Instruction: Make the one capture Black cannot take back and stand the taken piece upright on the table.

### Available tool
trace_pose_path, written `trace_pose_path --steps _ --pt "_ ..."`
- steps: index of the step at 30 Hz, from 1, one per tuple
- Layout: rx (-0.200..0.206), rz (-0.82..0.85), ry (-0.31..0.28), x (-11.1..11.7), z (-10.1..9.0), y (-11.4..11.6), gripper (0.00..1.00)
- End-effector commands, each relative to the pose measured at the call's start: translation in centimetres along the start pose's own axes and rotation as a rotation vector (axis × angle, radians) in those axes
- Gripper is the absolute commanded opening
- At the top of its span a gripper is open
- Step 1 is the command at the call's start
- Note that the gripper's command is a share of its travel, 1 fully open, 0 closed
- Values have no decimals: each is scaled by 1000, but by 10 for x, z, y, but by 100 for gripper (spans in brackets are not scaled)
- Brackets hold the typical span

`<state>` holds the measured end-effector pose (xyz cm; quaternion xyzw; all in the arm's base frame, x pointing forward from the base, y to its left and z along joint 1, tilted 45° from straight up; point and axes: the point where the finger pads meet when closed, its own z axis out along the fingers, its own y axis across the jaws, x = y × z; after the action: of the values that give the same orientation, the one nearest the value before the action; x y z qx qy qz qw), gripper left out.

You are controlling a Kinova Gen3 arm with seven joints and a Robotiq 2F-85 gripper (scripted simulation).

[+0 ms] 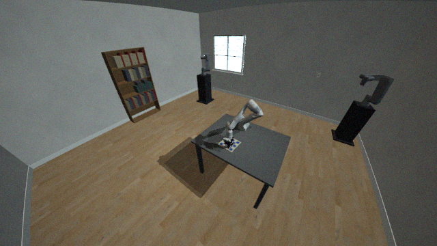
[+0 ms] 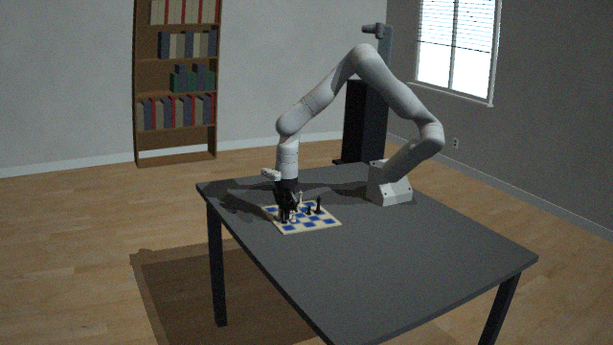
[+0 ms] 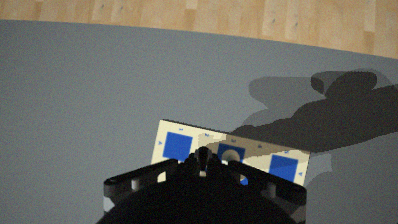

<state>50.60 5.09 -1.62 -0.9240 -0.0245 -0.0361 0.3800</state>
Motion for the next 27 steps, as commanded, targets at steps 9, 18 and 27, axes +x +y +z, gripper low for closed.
trace_pose_path --steps 9,18,27 --pt "-1 0 2 0 -30 0 0" --pt "-1 0 2 0 -81 0 0" --pt "-1 0 2 0 -101 0 0"
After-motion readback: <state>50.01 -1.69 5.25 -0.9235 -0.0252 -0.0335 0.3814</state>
